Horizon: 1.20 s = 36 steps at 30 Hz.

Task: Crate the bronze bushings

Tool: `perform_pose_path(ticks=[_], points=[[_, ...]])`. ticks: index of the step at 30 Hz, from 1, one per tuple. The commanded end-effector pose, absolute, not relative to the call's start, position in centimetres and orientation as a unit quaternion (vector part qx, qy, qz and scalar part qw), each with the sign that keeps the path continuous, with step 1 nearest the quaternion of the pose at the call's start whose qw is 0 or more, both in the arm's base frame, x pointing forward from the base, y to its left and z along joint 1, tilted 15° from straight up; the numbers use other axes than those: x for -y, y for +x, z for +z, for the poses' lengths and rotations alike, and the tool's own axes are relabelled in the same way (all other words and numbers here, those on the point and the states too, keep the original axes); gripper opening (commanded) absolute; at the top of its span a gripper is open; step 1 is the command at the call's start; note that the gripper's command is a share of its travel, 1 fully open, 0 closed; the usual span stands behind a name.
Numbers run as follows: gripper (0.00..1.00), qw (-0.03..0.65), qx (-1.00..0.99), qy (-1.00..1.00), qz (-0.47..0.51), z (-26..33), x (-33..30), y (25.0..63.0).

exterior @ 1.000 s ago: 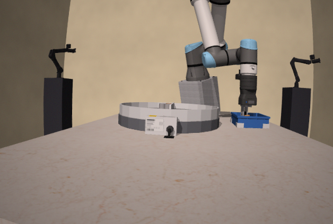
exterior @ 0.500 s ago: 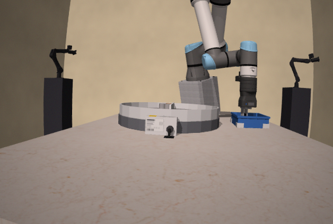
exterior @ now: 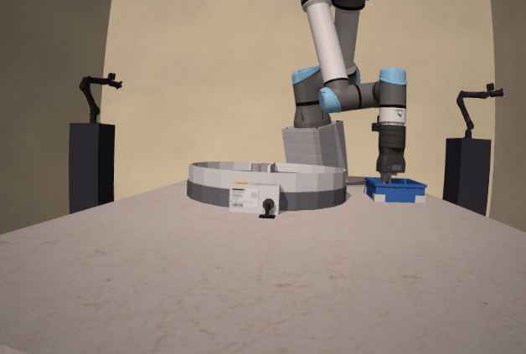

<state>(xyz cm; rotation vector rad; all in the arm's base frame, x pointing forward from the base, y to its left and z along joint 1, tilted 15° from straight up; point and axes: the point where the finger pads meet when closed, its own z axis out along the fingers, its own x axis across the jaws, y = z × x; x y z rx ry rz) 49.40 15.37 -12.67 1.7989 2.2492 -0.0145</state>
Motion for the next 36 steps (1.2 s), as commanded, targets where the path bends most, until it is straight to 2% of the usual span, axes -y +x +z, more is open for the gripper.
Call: perform_pose_path(ticks=[1, 22, 23, 36], points=[[0.00, 0.131, -0.774, 0.619, -0.004, -12.66, -15.39, 49.47], [0.00, 0.131, -0.774, 0.619, -0.004, -12.97, -15.33, 49.53], [0.42, 0.131, -0.774, 0.619, -0.004, -12.96, -15.33, 49.53], [0.42, 0.131, -0.774, 0.619, -0.004, -12.96, -15.33, 49.53]])
